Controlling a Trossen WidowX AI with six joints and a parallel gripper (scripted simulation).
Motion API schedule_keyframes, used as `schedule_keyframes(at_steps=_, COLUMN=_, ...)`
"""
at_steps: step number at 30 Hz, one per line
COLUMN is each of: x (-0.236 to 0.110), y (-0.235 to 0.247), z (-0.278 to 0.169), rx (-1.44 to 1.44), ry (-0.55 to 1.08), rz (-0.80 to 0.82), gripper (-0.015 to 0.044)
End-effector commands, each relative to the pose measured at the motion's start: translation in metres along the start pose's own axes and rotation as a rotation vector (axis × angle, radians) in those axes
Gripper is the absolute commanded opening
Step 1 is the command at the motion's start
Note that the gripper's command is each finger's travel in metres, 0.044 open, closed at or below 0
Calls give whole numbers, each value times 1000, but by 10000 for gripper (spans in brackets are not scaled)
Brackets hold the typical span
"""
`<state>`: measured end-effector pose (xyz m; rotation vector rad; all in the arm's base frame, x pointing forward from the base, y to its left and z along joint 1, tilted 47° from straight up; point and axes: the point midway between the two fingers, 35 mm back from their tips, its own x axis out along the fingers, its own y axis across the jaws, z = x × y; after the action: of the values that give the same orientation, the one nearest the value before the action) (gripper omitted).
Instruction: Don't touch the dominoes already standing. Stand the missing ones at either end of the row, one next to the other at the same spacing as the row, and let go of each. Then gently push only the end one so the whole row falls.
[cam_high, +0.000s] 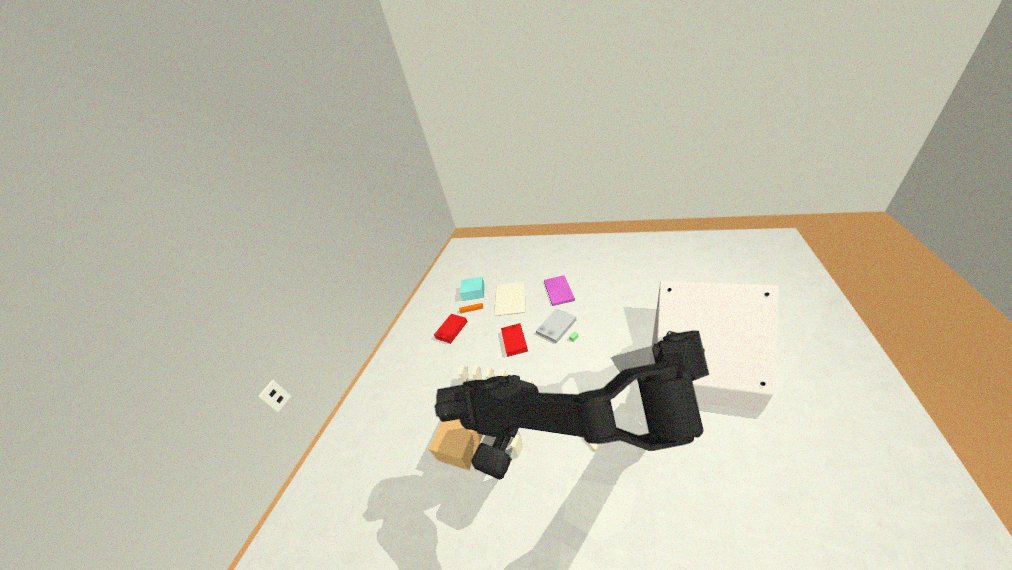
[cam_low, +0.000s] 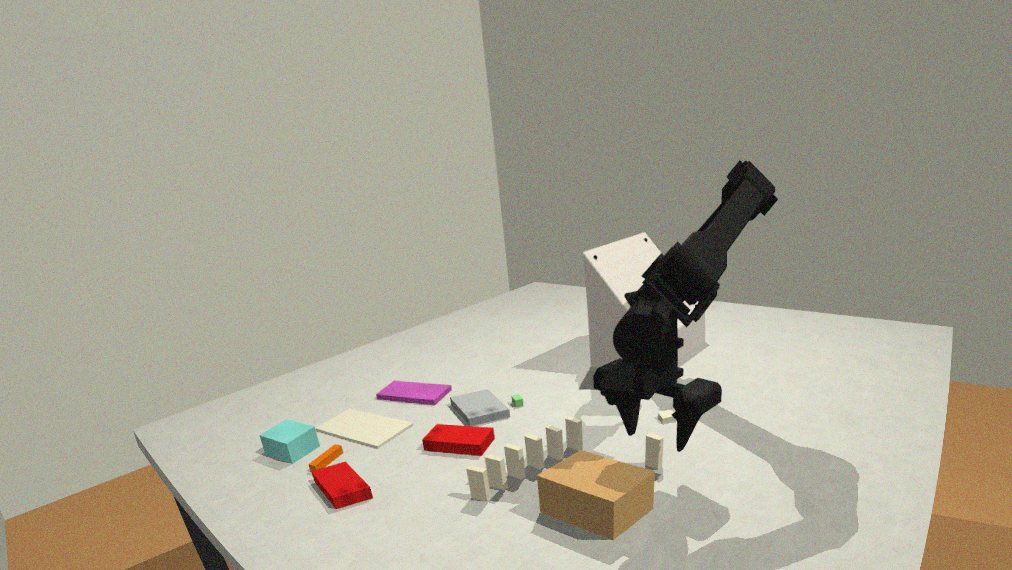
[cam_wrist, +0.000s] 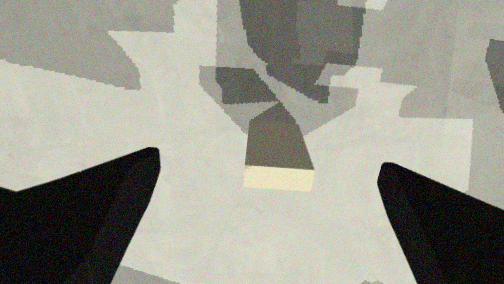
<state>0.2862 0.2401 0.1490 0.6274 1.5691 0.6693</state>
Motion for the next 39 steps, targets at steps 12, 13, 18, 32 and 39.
schedule_keyframes(at_steps=12, x=17, y=-2, z=-1, rx=8, ry=1, rz=-5, gripper=335)
schedule_keyframes(at_steps=13, x=17, y=-2, z=-1, rx=8, ry=1, rz=-5, gripper=309)
schedule_keyframes(at_steps=18, x=17, y=-2, z=-1, rx=8, ry=1, rz=-5, gripper=177)
schedule_keyframes(at_steps=32, x=6, y=-2, z=2, rx=7, ry=1, rz=-8, gripper=107)
schedule_keyframes(at_steps=39, x=-100, y=-2, z=3, rx=4, ry=3, rz=-12, gripper=107)
